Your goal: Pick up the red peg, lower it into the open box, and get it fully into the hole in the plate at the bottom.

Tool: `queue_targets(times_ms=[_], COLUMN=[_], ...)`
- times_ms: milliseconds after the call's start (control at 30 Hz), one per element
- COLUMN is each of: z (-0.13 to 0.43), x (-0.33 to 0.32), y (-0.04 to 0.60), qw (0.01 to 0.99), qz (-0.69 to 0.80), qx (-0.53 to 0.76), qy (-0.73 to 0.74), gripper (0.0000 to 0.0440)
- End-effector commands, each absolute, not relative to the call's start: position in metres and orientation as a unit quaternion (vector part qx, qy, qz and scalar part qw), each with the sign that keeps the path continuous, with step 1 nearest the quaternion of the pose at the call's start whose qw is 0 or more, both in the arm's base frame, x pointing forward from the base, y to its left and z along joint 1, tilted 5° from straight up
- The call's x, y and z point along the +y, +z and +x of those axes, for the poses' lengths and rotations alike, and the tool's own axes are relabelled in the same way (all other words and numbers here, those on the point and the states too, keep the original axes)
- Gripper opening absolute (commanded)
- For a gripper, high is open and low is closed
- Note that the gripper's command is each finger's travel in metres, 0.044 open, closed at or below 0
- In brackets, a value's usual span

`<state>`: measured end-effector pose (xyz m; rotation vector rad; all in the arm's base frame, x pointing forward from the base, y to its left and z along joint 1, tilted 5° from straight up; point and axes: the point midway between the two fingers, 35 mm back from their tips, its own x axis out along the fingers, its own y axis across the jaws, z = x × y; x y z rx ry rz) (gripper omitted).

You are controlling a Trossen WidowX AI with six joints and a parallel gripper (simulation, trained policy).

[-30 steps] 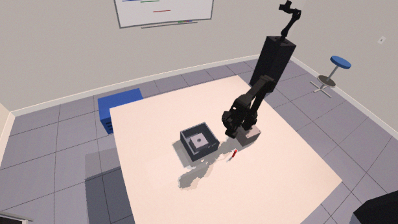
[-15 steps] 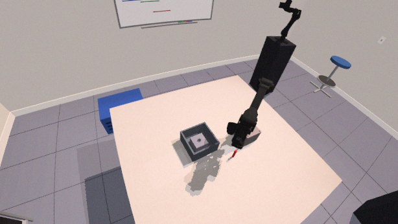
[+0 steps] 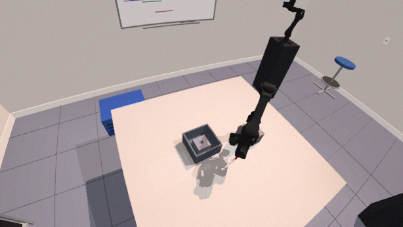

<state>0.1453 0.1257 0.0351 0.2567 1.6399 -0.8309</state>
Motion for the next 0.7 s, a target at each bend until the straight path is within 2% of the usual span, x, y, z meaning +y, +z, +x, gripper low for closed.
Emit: queue_targets(times_ms=[0,500,600,667], z=[0.145,0.152,0.152,0.152], x=[0.128,0.131,0.130,0.130], y=[0.014,-0.043,-0.051,-0.056], qw=[0.600,0.622,0.624,0.623], qz=[0.108,0.131,0.131,0.131], qx=[0.711,0.699,0.699,0.699], qy=[-0.350,-0.328,-0.325,-0.326], gripper=[0.0440,0.0432,0.0404,0.0358])
